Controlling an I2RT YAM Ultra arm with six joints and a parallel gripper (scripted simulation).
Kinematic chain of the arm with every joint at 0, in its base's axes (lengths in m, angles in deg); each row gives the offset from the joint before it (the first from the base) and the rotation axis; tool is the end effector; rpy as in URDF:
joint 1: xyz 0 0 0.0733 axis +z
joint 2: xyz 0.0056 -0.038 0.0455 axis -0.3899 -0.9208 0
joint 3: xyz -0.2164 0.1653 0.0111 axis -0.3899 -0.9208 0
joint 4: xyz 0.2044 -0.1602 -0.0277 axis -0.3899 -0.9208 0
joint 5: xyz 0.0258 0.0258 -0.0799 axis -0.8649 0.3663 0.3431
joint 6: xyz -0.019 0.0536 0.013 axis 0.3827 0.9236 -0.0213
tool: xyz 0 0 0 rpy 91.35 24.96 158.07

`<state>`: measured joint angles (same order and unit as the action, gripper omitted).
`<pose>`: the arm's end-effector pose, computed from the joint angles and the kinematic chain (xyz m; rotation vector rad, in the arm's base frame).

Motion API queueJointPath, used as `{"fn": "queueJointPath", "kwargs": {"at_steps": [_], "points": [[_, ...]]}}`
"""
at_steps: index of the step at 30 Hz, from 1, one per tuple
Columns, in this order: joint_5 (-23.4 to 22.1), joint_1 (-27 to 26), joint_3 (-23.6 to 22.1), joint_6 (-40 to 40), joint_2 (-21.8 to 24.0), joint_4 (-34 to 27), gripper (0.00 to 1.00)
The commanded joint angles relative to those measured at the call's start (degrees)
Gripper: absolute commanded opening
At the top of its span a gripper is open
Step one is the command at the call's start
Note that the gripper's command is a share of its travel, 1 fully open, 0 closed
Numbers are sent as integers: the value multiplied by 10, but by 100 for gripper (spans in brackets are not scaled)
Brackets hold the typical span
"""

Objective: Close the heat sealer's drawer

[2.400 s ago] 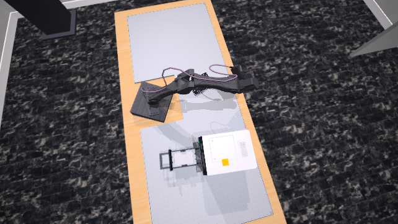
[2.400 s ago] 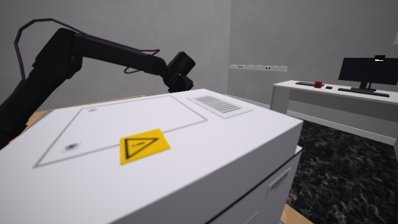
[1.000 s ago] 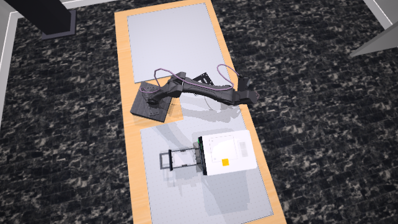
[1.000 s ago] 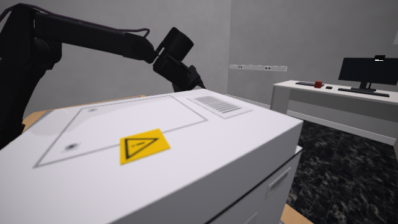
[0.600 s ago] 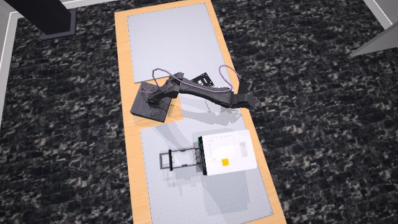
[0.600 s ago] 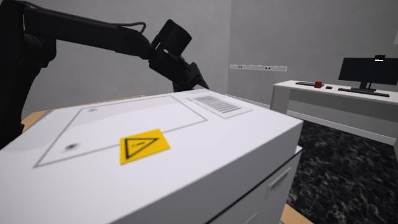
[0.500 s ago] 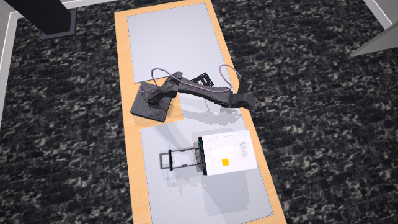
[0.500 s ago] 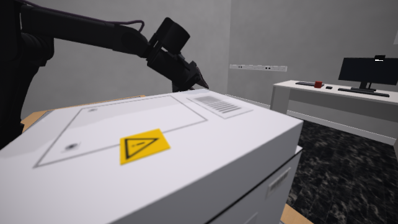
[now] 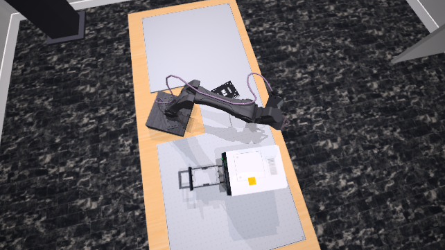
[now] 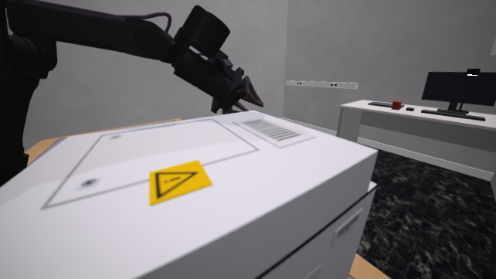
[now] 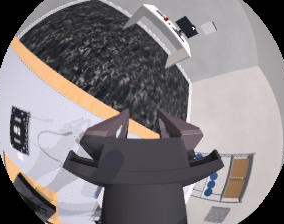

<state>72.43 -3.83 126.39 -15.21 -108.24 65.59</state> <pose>0.4155 -0.1954 0.3683 -0.7714 1.9284 -0.6700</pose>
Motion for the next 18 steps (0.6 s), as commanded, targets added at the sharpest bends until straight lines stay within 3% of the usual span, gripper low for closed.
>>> {"fn": "queueJointPath", "kwargs": {"at_steps": [1,5,7,10,17,18], "points": [[-10,-24,23,11,22,-14,45],[-17,-33,28,7,21,-20,45],[20,-21,-6,32,31,-12,45],[60,-21,-21,67,45,11,45],[27,-62,10,55,52,-16,45],[51,-62,2,68,57,-10,45]]}}
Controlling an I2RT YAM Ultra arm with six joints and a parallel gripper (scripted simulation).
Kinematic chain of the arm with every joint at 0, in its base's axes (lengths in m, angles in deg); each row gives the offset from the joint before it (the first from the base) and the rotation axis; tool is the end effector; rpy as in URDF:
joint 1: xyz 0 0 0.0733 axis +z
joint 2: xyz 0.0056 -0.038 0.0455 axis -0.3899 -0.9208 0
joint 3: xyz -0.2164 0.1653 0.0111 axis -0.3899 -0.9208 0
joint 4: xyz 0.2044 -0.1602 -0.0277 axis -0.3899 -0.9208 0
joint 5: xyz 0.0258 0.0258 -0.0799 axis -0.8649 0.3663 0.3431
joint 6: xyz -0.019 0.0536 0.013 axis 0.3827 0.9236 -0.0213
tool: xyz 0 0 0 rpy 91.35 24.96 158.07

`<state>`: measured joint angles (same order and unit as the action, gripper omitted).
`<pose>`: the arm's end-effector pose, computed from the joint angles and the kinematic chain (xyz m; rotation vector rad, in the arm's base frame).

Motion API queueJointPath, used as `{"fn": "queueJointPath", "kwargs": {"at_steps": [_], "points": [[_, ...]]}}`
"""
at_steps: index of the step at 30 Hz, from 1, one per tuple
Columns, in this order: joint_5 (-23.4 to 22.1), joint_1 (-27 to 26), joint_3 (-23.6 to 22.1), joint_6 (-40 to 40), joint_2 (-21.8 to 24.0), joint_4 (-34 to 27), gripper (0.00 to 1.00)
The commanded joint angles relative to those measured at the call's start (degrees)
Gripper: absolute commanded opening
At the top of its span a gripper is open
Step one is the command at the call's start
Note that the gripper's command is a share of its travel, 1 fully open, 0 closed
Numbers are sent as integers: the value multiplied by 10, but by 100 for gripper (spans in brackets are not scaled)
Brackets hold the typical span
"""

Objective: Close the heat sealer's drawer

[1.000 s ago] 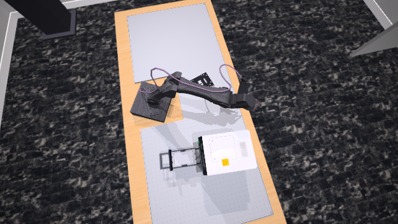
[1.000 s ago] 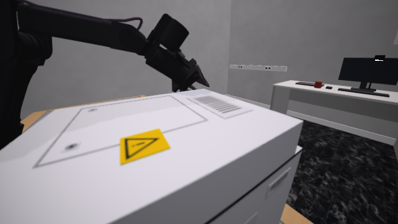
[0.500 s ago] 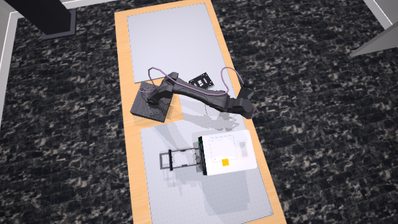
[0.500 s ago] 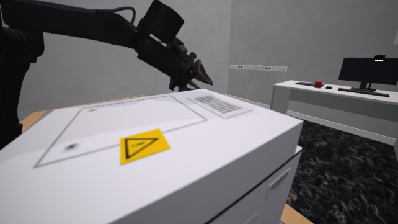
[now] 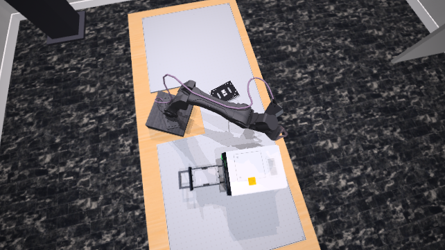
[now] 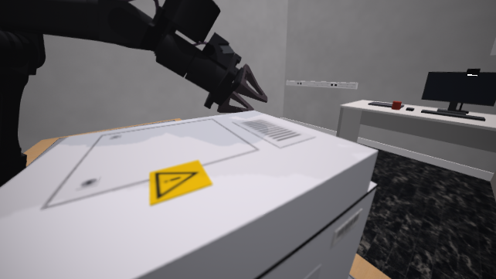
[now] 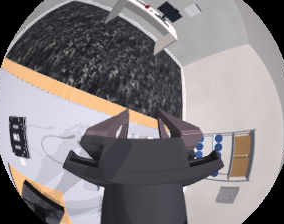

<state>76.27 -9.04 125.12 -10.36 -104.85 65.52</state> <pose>0.3823 -0.2269 0.3857 -0.5603 1.9899 -0.7578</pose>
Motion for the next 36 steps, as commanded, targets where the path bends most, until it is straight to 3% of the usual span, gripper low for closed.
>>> {"fn": "queueJointPath", "kwargs": {"at_steps": [1,6,13,15,18,27,30,32,36], "points": [[27,-9,-12,32,27,-7,45],[68,3,-25,67,40,16,45],[33,-40,4,55,48,-11,45],[72,-39,-29,79,56,-3,45],[112,-26,-42,114,68,19,45],[77,-70,-15,103,78,-7,45],[123,-70,-46,131,85,-1,45],[113,-81,-43,128,87,-6,45],[173,-70,-20,158,91,-11,45]]}}
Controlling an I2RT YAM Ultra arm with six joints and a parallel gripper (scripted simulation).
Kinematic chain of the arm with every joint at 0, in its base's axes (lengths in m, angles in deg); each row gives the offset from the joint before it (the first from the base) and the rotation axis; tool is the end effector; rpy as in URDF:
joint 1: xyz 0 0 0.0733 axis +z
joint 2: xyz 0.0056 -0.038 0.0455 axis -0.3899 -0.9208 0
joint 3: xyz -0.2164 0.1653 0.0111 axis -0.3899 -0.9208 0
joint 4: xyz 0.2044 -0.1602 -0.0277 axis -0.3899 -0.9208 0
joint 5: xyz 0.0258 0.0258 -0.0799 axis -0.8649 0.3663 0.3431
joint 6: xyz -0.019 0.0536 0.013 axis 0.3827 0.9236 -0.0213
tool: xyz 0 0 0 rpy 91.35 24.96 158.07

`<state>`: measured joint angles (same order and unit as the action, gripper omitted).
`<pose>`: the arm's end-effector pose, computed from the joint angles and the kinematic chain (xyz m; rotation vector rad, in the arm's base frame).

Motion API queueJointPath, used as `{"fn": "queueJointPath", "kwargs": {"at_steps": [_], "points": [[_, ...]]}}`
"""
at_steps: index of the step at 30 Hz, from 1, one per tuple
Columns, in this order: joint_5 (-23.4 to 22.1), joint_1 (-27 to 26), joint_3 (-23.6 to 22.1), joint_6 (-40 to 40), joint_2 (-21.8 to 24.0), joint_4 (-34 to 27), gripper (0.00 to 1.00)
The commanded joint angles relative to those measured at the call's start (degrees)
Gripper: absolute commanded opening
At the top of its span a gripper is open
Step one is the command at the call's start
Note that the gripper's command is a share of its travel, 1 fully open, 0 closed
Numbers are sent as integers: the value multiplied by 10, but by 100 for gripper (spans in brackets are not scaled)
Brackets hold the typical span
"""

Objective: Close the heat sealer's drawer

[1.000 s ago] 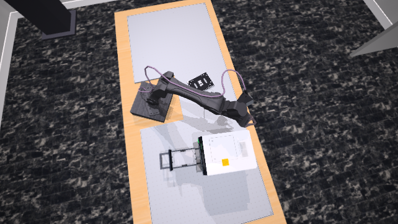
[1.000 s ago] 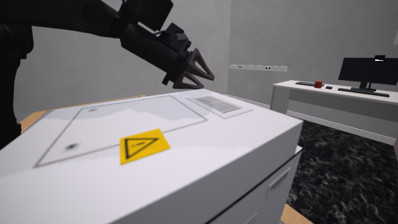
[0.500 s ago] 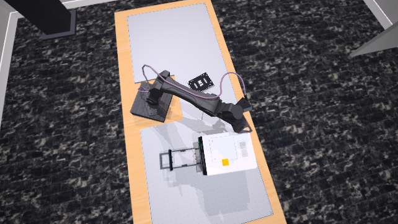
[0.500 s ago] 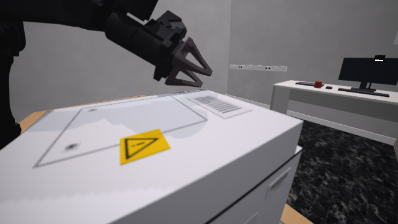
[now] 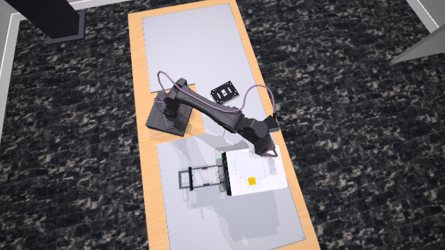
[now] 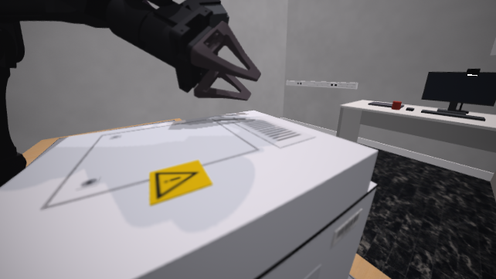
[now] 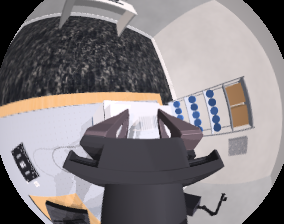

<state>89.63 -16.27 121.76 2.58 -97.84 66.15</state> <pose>0.3200 -0.2607 0.4162 -0.0460 2.0437 -0.9485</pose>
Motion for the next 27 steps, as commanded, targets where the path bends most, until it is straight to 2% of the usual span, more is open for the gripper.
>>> {"fn": "queueJointPath", "kwargs": {"at_steps": [1,4,10,12,14,17,19,25,27], "points": [[40,2,14,29,21,-17,45],[33,-17,15,26,21,-21,45],[-10,-53,8,4,24,-24,45],[35,-50,16,31,25,-28,45],[59,-40,18,43,25,-32,45],[46,-67,17,37,27,-34,45],[46,-67,17,37,27,-34,45],[4,-103,14,15,30,-34,45],[46,-101,25,43,26,-49,45]]}}
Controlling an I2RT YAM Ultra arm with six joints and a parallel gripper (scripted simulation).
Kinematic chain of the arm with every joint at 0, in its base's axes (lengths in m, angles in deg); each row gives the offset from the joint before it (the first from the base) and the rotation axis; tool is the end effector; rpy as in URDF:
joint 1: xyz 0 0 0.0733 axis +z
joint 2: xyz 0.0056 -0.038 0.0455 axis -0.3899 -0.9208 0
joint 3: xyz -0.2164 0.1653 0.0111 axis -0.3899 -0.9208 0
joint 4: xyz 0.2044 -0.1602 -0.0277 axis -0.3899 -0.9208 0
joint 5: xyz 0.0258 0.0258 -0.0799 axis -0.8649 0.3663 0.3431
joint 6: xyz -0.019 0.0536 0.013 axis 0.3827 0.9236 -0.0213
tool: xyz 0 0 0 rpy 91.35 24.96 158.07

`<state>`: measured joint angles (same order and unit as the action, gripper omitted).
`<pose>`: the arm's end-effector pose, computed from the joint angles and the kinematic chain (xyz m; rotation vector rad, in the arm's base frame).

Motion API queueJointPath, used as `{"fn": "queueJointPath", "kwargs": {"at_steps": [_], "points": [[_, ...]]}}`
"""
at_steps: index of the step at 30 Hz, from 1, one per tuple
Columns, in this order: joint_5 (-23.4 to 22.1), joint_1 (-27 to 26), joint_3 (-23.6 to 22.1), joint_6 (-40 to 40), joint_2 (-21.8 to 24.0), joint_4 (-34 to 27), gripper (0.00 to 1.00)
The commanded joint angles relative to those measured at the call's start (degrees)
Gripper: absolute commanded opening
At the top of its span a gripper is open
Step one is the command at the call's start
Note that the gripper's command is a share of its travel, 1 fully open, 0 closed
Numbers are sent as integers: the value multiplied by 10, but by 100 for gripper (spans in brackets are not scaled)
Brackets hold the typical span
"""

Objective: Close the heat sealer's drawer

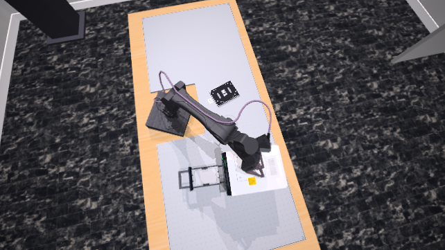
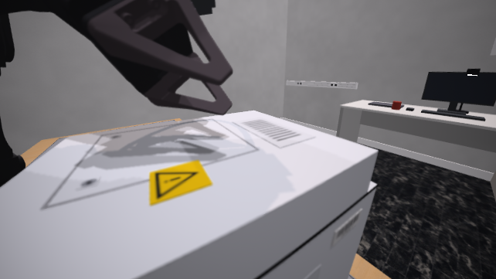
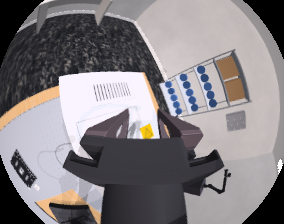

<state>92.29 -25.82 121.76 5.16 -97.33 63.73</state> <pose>0.2679 -0.3082 0.4153 0.2085 2.1029 -1.0447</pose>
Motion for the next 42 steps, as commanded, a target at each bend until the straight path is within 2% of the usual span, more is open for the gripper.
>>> {"fn": "queueJointPath", "kwargs": {"at_steps": [1,2,3,6,10,11,14,17,20,26,27,30,34,36,38,41,42], "points": [[35,4,29,26,17,-32,45],[41,0,32,29,9,-36,45],[37,-13,31,28,19,-37,45],[12,-30,26,21,22,-35,45],[0,-43,1,10,22,-35,45],[27,-42,28,26,21,-41,45],[65,-34,39,48,-4,-59,45],[50,-59,35,43,19,-60,45],[24,-78,7,30,21,-58,45],[2,-103,-2,17,25,-53,45],[26,-97,25,34,24,-58,45],[65,-92,37,57,-2,-77,45],[36,-126,30,48,23,-75,45],[25,-139,4,35,23,-75,45],[13,-151,0,30,25,-72,45],[70,-141,37,67,-1,-93,45],[70,-141,37,67,-1,-93,45]]}}
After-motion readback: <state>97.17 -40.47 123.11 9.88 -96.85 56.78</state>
